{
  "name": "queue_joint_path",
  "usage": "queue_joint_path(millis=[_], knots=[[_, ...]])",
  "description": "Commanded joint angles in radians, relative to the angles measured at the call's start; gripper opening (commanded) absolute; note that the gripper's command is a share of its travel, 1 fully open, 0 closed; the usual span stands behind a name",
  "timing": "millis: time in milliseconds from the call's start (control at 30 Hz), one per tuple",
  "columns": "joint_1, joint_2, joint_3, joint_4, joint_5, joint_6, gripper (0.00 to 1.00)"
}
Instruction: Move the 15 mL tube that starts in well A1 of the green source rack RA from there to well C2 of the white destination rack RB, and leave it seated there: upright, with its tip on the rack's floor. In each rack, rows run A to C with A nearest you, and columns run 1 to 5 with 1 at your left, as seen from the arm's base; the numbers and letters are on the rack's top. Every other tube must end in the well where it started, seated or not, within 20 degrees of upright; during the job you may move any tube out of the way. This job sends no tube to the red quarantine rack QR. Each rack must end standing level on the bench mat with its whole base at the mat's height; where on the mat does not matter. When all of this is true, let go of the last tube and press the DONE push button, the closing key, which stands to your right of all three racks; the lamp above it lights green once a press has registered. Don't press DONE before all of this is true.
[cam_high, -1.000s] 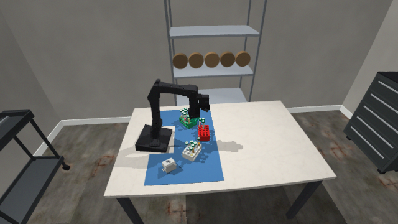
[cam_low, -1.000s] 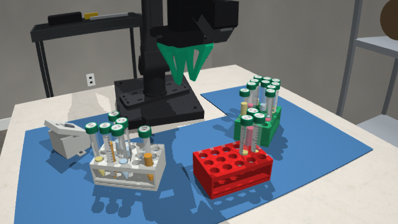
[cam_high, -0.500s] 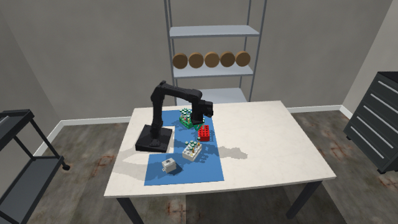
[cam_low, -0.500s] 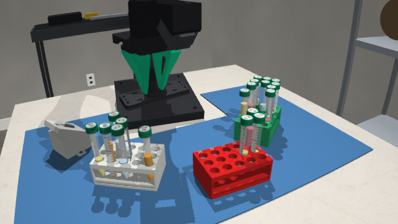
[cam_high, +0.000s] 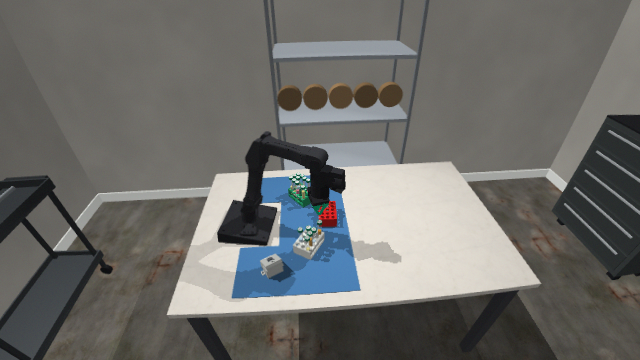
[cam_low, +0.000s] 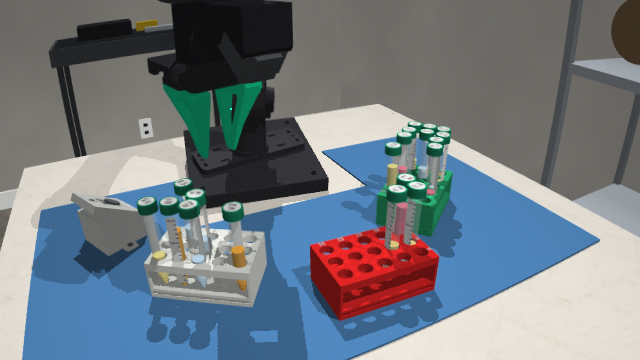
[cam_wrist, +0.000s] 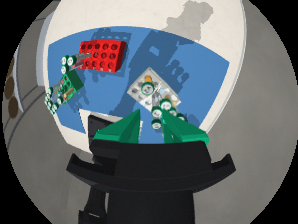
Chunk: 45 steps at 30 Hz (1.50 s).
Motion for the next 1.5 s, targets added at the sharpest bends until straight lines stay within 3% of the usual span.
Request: queue_joint_path(millis=[0, 300, 800, 1467], knots=[[0.002, -0.018, 0.002, 0.002, -0.003, 0.001, 0.3], [0.009, -0.026, -0.017, 0.013, -0.002, 0.008, 0.3], [0.017, -0.023, -0.127, 0.126, -0.001, 0.016, 0.3], [0.022, -0.016, -0.218, 0.225, 0.0, 0.021, 0.3]])
